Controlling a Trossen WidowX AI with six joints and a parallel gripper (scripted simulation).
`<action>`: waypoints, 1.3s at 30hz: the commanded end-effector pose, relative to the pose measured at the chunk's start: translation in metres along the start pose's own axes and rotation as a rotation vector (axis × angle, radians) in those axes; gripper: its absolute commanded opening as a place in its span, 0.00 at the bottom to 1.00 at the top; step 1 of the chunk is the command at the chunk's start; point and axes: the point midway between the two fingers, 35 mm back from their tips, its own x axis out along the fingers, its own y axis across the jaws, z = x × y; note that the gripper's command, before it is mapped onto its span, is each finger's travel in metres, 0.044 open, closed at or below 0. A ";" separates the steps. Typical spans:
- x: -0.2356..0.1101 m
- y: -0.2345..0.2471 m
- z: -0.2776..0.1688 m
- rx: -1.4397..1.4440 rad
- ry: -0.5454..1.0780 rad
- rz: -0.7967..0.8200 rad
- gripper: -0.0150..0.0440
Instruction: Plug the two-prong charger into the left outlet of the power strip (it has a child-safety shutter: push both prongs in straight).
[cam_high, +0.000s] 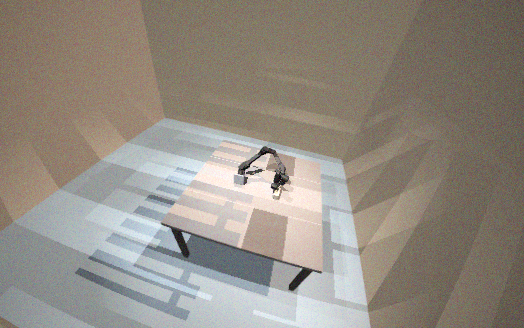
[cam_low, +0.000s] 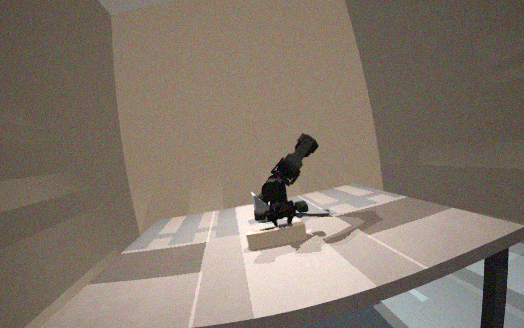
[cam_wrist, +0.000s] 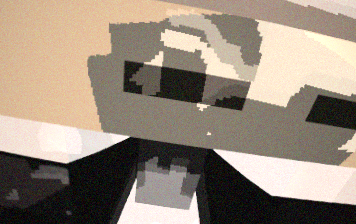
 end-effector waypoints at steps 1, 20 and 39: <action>0.000 0.001 0.005 -0.017 -0.018 0.000 0.25; 0.000 0.000 0.000 0.000 0.000 0.000 0.65; 0.000 0.000 -0.003 -0.004 -0.004 0.000 1.00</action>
